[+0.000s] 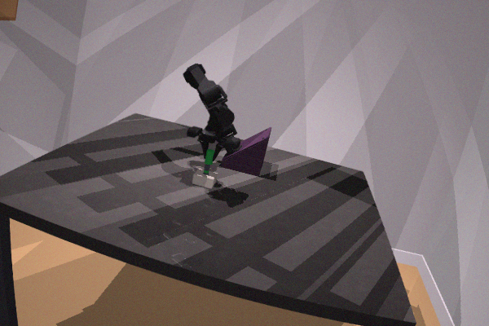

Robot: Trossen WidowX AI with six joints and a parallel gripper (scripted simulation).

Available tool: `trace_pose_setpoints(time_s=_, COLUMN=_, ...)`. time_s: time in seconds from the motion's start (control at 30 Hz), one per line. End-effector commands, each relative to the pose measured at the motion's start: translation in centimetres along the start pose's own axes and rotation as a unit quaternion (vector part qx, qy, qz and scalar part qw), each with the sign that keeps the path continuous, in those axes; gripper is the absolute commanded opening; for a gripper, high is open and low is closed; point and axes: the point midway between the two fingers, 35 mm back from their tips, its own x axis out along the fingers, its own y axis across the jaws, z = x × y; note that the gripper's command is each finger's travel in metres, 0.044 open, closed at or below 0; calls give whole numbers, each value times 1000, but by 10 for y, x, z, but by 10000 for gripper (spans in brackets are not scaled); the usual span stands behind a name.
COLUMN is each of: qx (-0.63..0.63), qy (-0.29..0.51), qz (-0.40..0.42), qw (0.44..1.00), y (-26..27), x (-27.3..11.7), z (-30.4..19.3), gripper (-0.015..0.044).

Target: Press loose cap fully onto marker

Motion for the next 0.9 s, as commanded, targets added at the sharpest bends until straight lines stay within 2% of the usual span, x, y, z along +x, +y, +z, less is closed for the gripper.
trace_pose_setpoints(time_s=0.0, qx=-2, qy=-1, qz=-4, qw=1000, y=-1, x=8, z=0, gripper=0)
trace_pose_setpoints(time_s=0.77, qx=-1, qy=-1, qz=-4, qw=1000, y=-2, x=19, z=-1, gripper=0)
trace_pose_setpoints(time_s=0.87, qx=1, qy=0, qz=-2, qw=1000, y=-1, x=18, z=-1, gripper=79)
